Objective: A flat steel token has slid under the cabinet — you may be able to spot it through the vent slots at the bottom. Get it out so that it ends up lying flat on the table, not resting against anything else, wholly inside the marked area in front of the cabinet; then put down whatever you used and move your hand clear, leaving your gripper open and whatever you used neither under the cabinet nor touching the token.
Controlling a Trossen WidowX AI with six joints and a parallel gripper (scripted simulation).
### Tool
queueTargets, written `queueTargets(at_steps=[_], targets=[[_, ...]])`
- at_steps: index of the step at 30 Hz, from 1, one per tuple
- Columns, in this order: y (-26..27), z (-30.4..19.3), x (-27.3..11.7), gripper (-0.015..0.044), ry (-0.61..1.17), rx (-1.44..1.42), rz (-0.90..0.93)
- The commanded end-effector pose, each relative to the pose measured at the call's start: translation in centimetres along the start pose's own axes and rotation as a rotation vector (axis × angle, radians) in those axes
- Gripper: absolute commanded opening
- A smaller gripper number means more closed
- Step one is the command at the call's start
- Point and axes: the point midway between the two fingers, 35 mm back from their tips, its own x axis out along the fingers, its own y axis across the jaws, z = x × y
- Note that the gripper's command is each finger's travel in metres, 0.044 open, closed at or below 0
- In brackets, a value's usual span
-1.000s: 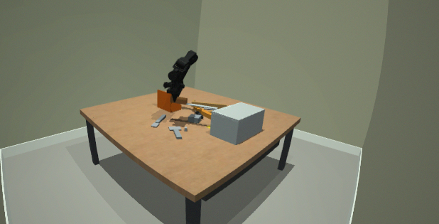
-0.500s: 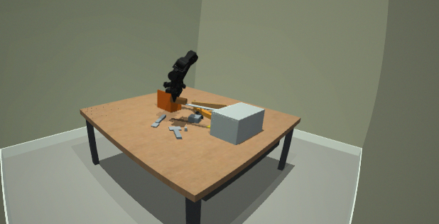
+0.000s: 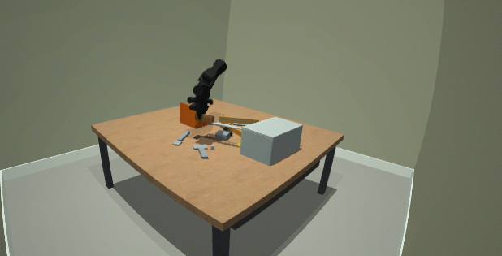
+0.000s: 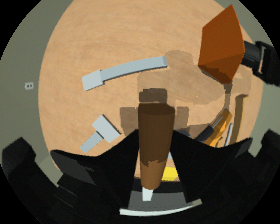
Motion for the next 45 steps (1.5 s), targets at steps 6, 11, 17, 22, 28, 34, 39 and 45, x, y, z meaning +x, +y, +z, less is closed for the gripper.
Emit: queueTargets(at_steps=[6, 11, 17, 22, 28, 34, 39, 45], targets=[[0.1, -0.2, 1.2, 0.0, 0.02, 0.01, 0.004], [0.1, -0.3, 2.0, 0.0, 0.021, 0.011, 0.004], [0.1, -0.3, 3.1, 0.0, 0.021, 0.012, 0.003], [0.1, -0.4, 4.1, 0.0, 0.021, 0.012, 0.003], [0.1, -0.4, 5.2, 0.0, 0.021, 0.012, 0.003], [0.1, -0.4, 6.4, 0.0, 0.022, 0.012, 0.003], [0.1, -0.5, 7.6, 0.0, 0.022, 0.012, 0.002], [0.1, -0.5, 8.9, 0.0, 0.022, 0.012, 0.002]])
